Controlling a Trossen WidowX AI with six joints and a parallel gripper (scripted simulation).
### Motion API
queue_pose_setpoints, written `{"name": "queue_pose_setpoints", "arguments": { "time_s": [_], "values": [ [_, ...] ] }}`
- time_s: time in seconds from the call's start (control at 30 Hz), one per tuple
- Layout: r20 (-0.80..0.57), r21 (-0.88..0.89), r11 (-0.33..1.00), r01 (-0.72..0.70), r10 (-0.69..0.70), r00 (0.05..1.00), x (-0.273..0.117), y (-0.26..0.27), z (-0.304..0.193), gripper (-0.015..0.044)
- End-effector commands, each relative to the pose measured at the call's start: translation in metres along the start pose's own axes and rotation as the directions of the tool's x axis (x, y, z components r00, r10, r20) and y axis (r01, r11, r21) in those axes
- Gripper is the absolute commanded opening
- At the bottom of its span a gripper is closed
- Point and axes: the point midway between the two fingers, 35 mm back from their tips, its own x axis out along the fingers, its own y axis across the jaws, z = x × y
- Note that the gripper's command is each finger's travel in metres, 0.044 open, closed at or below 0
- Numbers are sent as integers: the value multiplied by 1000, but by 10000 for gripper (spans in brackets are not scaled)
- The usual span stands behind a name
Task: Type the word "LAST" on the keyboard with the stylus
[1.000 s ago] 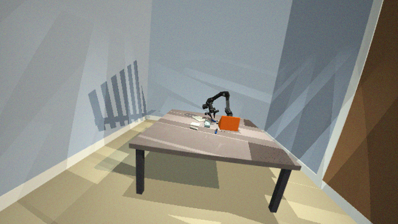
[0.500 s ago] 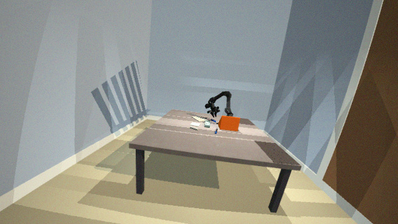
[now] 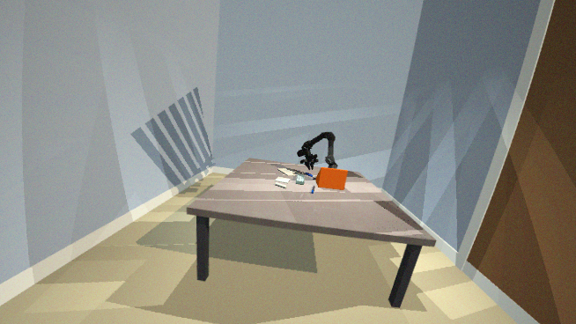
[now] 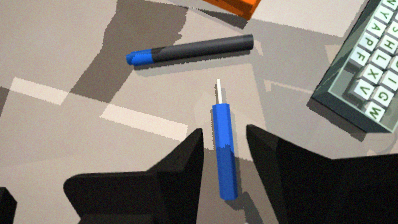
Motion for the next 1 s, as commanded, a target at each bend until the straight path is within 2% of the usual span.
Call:
{"name": "queue_pose_setpoints", "arguments": {
  "time_s": [0.0, 0.97],
  "values": [
    [4, -8, 1000, 5, -5, 1000, 4, -1, -2, 150],
    [4, -8, 1000, 4, -4, 1000, 21, -1, -11, 150]
  ]
}}
